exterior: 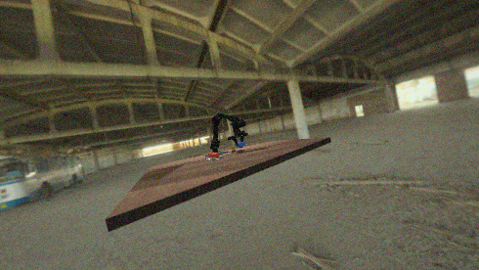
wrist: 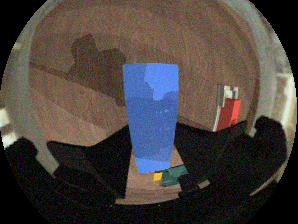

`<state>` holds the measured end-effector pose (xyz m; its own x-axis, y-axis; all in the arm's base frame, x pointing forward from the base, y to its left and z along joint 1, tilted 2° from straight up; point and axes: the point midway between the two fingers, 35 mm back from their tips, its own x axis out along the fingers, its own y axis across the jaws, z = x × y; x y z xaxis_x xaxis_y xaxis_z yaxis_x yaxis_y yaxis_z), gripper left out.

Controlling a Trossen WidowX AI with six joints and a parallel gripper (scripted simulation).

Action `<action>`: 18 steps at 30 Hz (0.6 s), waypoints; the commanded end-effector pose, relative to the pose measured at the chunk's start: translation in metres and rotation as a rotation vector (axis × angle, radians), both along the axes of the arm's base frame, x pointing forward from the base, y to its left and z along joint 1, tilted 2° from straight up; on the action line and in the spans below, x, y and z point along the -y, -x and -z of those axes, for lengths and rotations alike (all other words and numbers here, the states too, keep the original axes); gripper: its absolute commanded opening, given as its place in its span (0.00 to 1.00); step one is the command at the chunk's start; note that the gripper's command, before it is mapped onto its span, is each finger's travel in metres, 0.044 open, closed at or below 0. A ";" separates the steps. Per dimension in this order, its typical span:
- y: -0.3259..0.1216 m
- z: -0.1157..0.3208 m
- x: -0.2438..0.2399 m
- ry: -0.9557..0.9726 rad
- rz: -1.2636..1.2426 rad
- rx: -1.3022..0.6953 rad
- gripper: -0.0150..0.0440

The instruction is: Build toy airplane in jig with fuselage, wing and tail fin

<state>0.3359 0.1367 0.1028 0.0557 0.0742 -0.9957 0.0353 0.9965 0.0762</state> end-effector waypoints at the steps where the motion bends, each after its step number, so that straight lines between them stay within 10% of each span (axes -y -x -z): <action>1: -0.001 -0.014 0.000 0.001 -0.001 -0.003 0.25; 18: 0.005 -0.068 0.003 0.015 -0.018 -0.022 0.25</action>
